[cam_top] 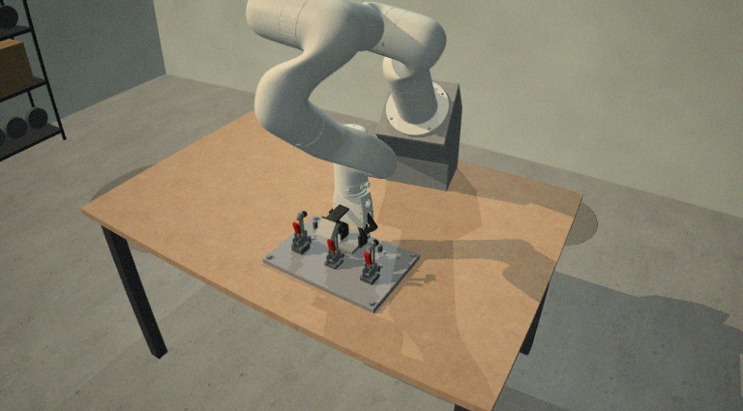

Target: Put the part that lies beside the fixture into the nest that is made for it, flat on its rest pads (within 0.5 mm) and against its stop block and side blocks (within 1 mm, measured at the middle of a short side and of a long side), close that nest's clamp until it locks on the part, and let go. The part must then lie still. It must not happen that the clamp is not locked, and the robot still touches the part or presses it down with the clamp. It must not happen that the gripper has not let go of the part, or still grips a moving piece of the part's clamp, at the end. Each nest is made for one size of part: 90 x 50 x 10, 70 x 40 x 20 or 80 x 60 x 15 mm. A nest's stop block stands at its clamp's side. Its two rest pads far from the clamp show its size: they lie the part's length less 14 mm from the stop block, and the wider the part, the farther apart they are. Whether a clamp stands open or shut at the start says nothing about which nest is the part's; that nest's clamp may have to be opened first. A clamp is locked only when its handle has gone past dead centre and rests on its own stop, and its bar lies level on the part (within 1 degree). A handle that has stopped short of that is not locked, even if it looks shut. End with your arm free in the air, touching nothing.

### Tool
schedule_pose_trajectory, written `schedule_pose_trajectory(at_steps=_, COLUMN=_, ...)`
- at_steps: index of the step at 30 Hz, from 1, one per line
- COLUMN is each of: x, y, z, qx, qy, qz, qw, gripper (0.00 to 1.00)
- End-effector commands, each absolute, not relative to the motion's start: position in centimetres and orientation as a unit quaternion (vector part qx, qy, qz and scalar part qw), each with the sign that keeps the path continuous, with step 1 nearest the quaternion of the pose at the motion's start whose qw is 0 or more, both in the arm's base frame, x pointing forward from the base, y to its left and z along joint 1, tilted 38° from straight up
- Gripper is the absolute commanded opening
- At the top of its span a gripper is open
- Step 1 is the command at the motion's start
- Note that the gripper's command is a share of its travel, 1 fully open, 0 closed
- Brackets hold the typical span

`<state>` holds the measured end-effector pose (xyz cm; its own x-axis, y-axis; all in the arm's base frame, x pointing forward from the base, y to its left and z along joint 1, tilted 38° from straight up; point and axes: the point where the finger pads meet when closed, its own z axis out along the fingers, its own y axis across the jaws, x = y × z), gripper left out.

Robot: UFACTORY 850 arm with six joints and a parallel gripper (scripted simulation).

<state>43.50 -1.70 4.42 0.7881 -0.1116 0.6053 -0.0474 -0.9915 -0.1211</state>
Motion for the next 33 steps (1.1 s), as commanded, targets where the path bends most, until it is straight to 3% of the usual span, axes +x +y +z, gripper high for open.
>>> schedule_pose_trajectory(at_steps=1, x=43.49, y=-1.70, z=4.43, qx=-0.944, qy=0.042, qz=-0.323, qw=0.050, gripper=0.00)
schedule_pose_trajectory(at_steps=33, x=43.92, y=-1.82, z=4.08, qx=-0.944, qy=0.042, qz=-0.323, qw=0.050, gripper=0.00)
